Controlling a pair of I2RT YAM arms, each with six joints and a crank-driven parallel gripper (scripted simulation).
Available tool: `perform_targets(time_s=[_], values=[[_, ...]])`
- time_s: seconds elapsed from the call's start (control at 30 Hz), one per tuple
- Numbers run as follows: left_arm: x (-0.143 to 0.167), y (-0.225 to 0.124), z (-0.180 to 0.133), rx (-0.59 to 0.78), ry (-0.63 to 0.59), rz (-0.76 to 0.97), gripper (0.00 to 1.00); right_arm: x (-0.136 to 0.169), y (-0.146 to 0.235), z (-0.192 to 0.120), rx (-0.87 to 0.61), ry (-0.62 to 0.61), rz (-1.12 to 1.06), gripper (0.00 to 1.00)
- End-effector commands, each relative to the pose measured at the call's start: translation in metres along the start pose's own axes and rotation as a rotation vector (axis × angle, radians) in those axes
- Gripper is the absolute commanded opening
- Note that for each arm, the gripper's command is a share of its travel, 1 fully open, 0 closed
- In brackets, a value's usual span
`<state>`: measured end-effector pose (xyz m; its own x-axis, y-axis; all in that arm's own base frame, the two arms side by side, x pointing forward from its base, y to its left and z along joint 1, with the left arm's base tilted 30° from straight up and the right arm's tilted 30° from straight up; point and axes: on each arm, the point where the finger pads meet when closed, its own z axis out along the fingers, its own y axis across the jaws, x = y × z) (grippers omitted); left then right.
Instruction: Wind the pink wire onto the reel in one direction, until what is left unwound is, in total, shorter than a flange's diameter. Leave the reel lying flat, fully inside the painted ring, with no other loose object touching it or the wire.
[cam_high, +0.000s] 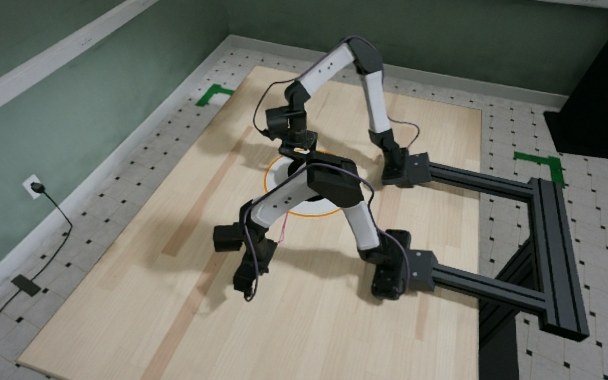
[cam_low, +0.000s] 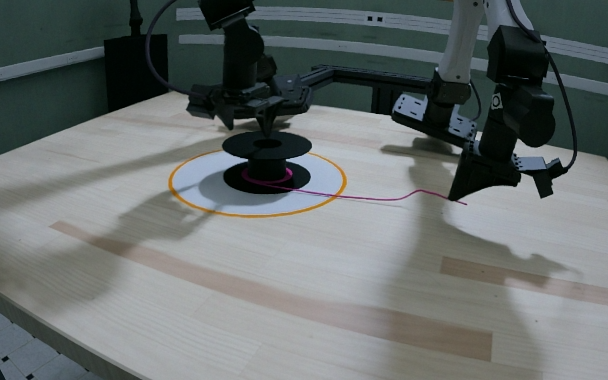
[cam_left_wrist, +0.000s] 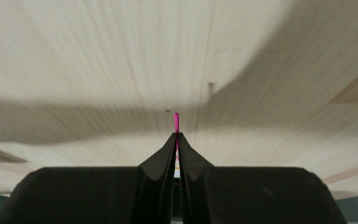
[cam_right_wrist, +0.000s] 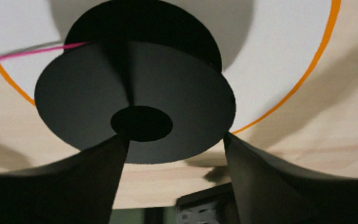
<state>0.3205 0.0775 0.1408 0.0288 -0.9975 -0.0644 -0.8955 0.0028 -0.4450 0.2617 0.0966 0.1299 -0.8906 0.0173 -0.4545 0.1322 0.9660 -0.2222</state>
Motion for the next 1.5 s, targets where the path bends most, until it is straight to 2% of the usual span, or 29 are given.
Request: perform_targets(time_s=[0.0,0.17,0.37,0.43,0.47,0.57,1.3,1.47], values=[[-0.005,-0.005,-0.001,0.014,-0.003,-0.002,0.00,-0.019,0.005,-0.008,-0.025,-0.023,-0.346,0.85],[-0.005,-0.004,-0.002,0.014,-0.003,-0.002,0.00,-0.037,0.012,-0.011,-0.023,-0.032,-0.647,0.85],[-0.005,-0.003,-0.002,0.014,-0.003,-0.002,0.00,-0.042,0.016,-0.012,-0.028,-0.044,-1.004,0.85],[-0.005,-0.003,-0.002,0.014,-0.003,-0.002,0.00,-0.042,0.016,-0.012,-0.028,-0.044,-1.004,0.85],[-0.004,-0.003,-0.002,0.014,-0.003,-0.002,0.00,-0.042,0.016,-0.012,-0.032,-0.045,-1.159,0.85],[-0.004,-0.003,-0.002,0.014,-0.003,-0.002,0.00,-0.041,0.016,-0.011,-0.040,-0.051,-1.321,0.85],[-0.003,-0.001,-0.002,0.014,-0.003,-0.002,0.00,-0.038,0.023,-0.009,-0.040,-0.051,-1.321,0.85],[-0.003,0.000,-0.002,0.014,-0.003,-0.002,0.00,-0.038,0.024,0.008,-0.040,-0.051,-1.321,0.85]])
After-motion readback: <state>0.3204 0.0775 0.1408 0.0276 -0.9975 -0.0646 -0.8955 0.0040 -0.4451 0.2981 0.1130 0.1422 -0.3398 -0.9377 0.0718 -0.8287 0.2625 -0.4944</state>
